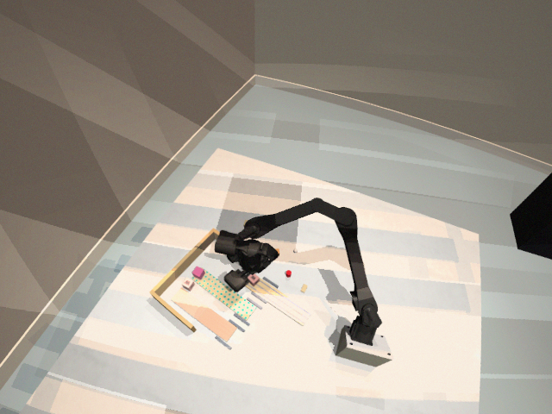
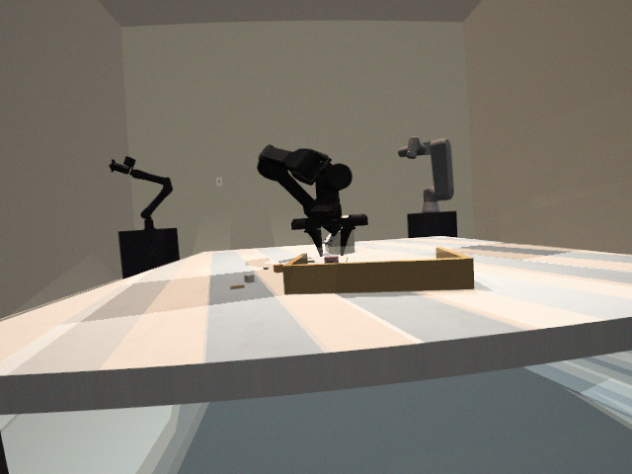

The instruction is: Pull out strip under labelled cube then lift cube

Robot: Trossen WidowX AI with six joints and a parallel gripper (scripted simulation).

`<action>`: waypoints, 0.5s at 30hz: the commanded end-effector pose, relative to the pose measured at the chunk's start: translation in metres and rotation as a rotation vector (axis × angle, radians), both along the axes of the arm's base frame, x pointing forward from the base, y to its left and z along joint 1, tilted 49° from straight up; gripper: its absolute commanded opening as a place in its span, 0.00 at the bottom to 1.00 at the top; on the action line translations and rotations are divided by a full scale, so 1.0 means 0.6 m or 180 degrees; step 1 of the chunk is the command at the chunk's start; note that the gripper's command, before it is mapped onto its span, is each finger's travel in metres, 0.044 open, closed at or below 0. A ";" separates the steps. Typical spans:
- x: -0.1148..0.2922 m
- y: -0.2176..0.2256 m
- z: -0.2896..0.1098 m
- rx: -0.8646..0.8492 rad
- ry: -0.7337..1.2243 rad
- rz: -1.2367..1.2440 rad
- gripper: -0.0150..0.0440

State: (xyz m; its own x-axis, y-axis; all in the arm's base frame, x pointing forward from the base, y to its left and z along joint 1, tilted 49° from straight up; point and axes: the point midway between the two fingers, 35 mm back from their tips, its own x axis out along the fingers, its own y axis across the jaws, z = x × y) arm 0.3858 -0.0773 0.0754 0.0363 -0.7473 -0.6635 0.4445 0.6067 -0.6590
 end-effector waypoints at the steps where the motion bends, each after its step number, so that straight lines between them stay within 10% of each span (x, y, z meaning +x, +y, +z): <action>1: -0.004 -0.013 -0.012 -0.0019 0.0041 -0.0006 0.68; 15: -0.005 -0.033 -0.028 -0.0025 0.0041 -0.0007 0.68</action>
State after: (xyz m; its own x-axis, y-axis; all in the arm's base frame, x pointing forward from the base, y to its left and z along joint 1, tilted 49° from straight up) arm 0.3848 -0.0938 0.0614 0.0334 -0.7492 -0.6615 0.4441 0.6041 -0.6617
